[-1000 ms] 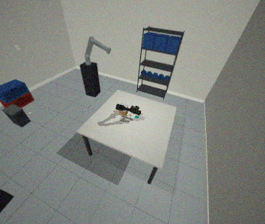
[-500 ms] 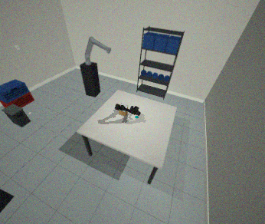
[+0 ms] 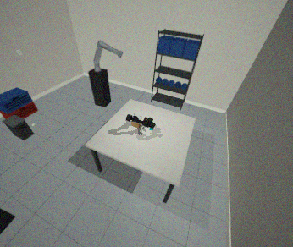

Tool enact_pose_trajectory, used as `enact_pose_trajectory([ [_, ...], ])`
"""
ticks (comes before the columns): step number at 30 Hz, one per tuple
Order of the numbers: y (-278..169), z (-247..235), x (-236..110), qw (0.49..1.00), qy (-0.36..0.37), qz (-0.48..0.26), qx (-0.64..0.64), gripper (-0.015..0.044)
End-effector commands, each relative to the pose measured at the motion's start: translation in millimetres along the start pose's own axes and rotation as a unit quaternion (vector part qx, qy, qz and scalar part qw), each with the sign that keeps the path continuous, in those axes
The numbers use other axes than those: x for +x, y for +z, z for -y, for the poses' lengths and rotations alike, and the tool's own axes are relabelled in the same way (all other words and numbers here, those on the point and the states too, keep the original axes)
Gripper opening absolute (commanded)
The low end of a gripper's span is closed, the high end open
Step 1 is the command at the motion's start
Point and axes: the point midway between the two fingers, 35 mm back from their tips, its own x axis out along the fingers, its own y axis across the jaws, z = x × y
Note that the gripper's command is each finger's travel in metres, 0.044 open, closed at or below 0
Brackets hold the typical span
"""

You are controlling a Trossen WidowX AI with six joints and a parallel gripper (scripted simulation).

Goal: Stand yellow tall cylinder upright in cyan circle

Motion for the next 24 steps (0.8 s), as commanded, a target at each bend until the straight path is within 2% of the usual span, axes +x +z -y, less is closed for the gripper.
enact_pose_trajectory([
  [1,1.7,0.9,-3.1,1.000,-0.010,0.020,-0.010,0.0105],
  [24,4.0,4.4,-12.4,0.993,-0.050,0.092,-0.046,0.0105],
])
